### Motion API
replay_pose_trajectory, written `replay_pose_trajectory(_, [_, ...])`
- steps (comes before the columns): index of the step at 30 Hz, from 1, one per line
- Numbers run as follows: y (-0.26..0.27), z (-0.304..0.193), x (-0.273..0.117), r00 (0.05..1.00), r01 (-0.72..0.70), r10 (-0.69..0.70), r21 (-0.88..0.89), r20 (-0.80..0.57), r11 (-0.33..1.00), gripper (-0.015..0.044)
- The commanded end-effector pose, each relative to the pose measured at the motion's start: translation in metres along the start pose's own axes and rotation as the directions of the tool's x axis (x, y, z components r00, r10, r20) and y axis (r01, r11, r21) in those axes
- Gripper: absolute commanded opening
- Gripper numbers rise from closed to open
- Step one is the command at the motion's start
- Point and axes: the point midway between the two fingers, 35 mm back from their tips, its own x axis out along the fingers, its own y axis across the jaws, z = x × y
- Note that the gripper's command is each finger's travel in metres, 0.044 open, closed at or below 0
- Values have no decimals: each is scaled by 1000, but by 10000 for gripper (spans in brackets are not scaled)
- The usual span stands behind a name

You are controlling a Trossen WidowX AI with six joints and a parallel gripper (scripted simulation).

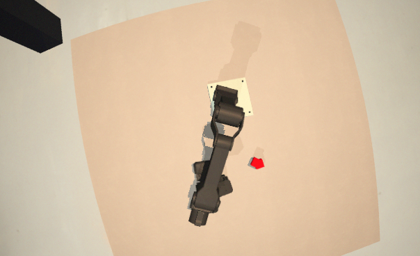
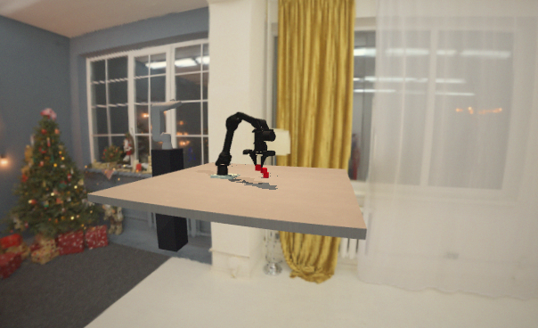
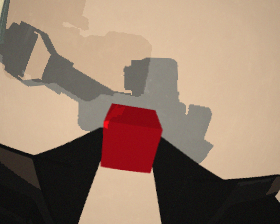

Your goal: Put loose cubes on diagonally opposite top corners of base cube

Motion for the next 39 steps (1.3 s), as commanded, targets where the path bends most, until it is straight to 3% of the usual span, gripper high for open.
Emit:
replay_pose_trajectory(1, [2, 1, -18, 1000, 10, -10, -6, -8, 1000, 105])
replay_pose_trajectory(9, [2, 6, -23, 1000, 10, -10, 5, -7, 1000, 105])
replay_pose_trajectory(39, [-10, 103, -18, 1000, 11, -10, 236, -4, 972, 105])
